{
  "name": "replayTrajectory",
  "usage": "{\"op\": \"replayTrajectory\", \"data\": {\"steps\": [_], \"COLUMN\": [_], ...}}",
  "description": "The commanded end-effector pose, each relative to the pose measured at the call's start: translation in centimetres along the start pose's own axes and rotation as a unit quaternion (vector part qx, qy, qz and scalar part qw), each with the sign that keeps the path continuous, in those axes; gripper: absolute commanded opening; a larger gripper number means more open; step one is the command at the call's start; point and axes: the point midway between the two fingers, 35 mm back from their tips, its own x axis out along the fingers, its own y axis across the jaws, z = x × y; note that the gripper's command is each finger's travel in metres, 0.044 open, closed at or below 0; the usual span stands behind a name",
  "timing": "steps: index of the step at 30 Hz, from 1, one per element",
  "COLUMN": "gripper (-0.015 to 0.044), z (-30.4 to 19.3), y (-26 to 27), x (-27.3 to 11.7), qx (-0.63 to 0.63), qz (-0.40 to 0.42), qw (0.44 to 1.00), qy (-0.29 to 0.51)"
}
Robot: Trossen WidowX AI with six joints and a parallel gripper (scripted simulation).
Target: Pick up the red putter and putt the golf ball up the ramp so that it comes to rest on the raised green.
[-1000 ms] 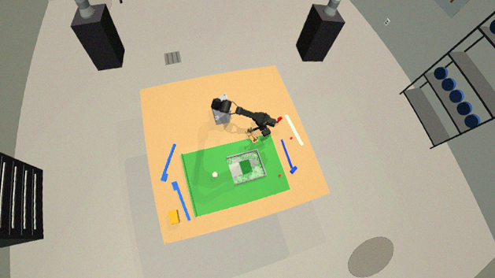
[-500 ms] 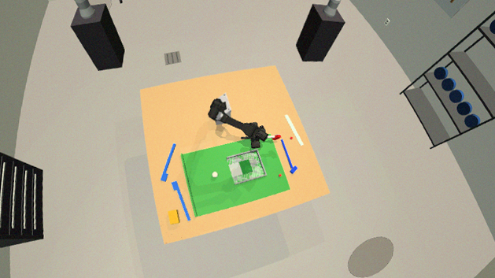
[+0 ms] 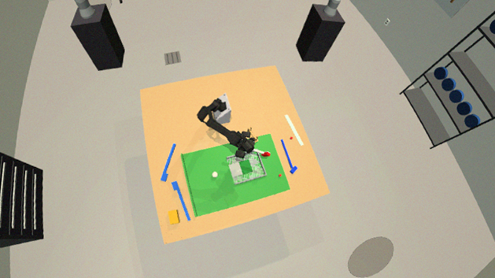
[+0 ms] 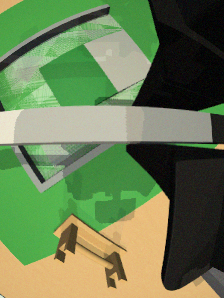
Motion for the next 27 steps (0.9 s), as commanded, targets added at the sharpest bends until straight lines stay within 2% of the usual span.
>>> {"op": "replayTrajectory", "data": {"steps": [1,15,27], "gripper": [0.0000,0.0000,0.0000], "z": [-2.7,-14.1,-24.8], "y": [-3.4,-10.9,-13.7], "x": [-1.2,-4.1,-6.8], "qx": [0.073,0.291,0.453], "qz": [-0.015,-0.054,-0.092], "qw": [0.997,0.955,0.884], "qy": [0.002,0.036,0.073]}}
